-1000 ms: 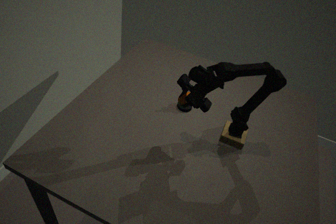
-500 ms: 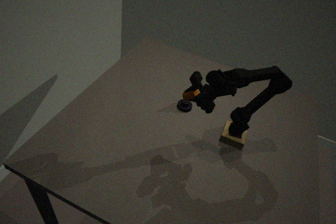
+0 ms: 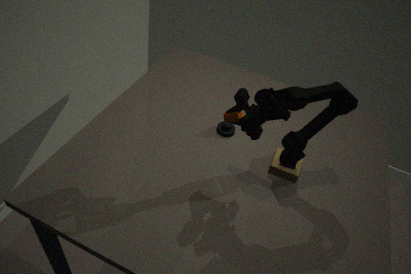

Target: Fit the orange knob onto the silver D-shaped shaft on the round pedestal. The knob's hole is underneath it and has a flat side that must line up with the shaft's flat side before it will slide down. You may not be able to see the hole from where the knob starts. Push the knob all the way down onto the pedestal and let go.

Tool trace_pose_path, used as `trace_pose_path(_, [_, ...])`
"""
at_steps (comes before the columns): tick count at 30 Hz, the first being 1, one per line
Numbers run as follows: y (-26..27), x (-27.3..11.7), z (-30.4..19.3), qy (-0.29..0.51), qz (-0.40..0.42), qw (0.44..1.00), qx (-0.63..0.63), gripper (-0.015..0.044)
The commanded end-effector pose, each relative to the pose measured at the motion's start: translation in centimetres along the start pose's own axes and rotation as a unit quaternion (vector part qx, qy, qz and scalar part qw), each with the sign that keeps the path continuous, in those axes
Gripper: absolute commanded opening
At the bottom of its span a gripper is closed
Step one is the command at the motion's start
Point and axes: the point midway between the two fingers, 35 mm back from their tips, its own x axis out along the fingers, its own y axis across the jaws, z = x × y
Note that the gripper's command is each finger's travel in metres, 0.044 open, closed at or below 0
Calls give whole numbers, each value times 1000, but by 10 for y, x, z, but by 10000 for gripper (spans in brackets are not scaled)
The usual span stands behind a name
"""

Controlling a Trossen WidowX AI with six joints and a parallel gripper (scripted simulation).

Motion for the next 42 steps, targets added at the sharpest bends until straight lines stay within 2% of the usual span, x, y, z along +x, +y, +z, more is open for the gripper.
trace_pose_path(1, [-1, 0, 1, -2, 0, 1000, 2, 0])
trace_pose_path(30, [0, 1, 0, -2, -4, 1000, 4, 0])
trace_pose_path(35, [4, 6, 0, -3, 27, 1000, 5, 0])
trace_pose_path(42, [14, 19, 0, -3, 115, 993, 4, 0])
